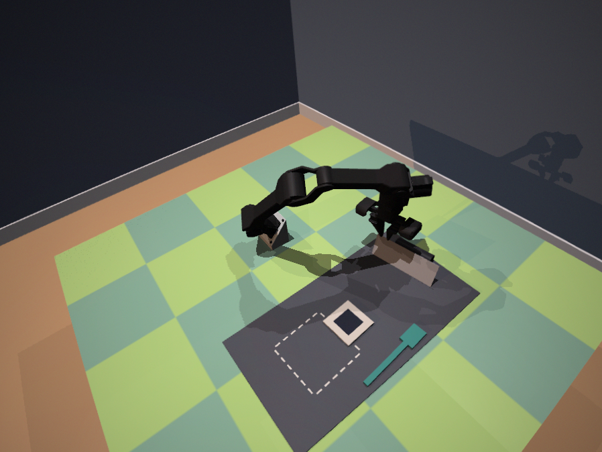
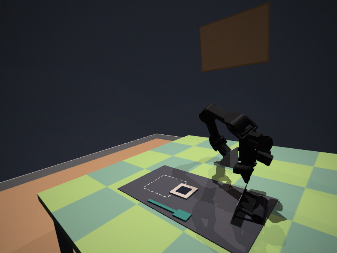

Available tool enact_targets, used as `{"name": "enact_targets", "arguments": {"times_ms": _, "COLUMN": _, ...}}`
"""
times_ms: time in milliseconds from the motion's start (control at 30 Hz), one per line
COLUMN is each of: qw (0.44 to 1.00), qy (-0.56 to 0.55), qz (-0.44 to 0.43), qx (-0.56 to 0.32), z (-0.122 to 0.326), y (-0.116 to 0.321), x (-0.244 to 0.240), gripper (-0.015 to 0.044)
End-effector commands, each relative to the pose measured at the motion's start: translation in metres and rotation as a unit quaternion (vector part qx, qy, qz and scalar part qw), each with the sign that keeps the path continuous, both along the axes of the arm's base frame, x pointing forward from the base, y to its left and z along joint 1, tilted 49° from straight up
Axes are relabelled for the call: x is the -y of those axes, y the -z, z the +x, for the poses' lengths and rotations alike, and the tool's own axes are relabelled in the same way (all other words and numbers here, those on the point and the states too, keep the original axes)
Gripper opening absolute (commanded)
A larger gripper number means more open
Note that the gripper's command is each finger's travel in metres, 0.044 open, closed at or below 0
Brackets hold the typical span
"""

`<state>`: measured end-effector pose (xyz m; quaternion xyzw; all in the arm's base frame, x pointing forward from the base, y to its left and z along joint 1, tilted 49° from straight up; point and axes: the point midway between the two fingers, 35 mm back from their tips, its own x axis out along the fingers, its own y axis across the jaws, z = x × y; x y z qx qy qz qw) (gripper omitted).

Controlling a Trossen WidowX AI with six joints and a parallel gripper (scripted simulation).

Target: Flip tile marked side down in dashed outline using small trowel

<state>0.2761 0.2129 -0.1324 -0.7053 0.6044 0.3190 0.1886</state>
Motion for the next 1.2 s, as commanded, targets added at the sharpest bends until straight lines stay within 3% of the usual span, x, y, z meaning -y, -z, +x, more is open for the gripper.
{"name": "enact_targets", "arguments": {"times_ms": 0, "qw": 1.000, "qy": 0.000, "qz": -0.003, "qx": -0.001, "z": 0.001, "y": 0.000, "x": 0.003, "gripper": 0.0100}}
{"name": "enact_targets", "arguments": {"times_ms": 1167, "qw": 1.000, "qy": 0.000, "qz": -0.005, "qx": -0.001, "z": 0.013, "y": -0.034, "x": 0.037, "gripper": 0.0100}}
